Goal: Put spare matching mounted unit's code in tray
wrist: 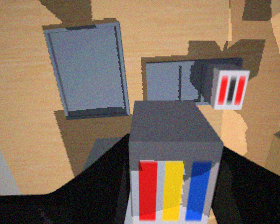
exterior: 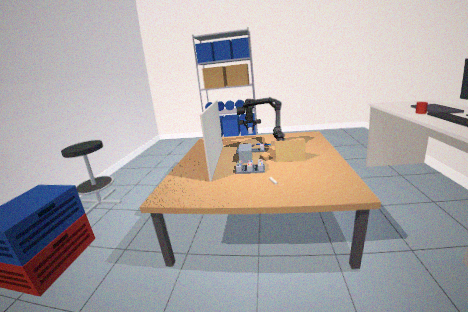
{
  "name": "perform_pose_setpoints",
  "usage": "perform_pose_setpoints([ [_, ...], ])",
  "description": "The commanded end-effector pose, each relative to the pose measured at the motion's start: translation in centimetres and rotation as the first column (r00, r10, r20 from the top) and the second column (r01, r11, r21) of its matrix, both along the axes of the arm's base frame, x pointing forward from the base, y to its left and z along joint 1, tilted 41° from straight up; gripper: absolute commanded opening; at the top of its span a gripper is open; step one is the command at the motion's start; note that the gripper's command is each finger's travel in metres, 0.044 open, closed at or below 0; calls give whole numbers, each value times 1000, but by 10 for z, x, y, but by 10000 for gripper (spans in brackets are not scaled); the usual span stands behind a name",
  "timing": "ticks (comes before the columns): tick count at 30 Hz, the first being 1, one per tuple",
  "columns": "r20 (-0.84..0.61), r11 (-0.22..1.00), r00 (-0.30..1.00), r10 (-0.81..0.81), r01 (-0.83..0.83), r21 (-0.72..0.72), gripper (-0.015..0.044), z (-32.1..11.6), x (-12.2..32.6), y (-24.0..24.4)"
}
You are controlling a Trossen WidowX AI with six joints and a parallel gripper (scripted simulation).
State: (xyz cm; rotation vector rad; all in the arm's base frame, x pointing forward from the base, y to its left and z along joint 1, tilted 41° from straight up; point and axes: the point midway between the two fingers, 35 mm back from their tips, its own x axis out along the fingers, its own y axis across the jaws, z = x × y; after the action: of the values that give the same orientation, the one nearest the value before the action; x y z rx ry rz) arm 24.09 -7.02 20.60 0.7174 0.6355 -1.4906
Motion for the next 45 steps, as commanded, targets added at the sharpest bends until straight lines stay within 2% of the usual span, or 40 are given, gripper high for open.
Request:
perform_pose_setpoints([
  [1,-10,1000,1000,3,-3,0,0,2,19,0],
  [18,-4,1000,1000,0,0,1,0,2,86,-8],
  [45,-3,1000,1000,-1,1,4,0,-10,91,-20],
])
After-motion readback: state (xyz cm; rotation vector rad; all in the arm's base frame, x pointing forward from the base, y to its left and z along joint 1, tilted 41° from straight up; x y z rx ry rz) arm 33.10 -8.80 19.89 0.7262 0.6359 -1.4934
